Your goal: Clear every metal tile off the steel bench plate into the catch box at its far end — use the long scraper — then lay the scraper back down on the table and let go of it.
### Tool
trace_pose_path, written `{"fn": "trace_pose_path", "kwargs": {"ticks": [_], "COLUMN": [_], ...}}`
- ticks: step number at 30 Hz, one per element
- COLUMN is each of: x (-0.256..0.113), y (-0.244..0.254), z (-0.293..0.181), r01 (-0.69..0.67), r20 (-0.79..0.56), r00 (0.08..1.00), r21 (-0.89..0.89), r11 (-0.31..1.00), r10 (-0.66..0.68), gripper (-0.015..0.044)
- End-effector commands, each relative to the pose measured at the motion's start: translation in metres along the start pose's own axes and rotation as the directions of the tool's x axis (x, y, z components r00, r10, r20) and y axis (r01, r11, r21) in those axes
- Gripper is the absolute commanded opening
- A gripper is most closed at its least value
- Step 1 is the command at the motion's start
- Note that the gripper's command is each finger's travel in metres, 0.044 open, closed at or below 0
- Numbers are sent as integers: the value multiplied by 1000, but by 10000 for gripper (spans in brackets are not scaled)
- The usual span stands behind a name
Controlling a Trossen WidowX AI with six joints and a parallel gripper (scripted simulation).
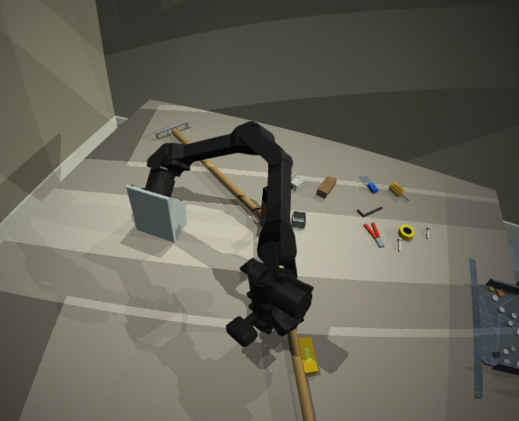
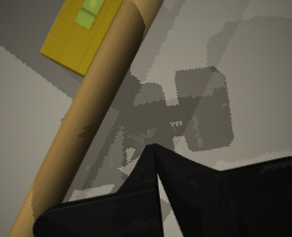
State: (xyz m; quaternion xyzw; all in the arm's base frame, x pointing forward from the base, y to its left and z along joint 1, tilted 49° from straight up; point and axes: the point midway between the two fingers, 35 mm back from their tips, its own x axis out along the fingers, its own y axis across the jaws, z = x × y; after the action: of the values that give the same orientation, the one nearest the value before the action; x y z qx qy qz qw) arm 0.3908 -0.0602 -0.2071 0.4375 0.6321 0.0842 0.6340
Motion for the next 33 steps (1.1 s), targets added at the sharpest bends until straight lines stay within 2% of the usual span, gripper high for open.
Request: {"fn": "trace_pose_path", "kwargs": {"ticks": [1,33], "x": [1,4], "y": [4,27], "z": [4,26], "r01": [-5,-4], "r20": [2,3], "r00": [1000,1000], "r21": [3,3], "r11": [1000,1000], "r10": [5,4], "gripper": [0,0]}}
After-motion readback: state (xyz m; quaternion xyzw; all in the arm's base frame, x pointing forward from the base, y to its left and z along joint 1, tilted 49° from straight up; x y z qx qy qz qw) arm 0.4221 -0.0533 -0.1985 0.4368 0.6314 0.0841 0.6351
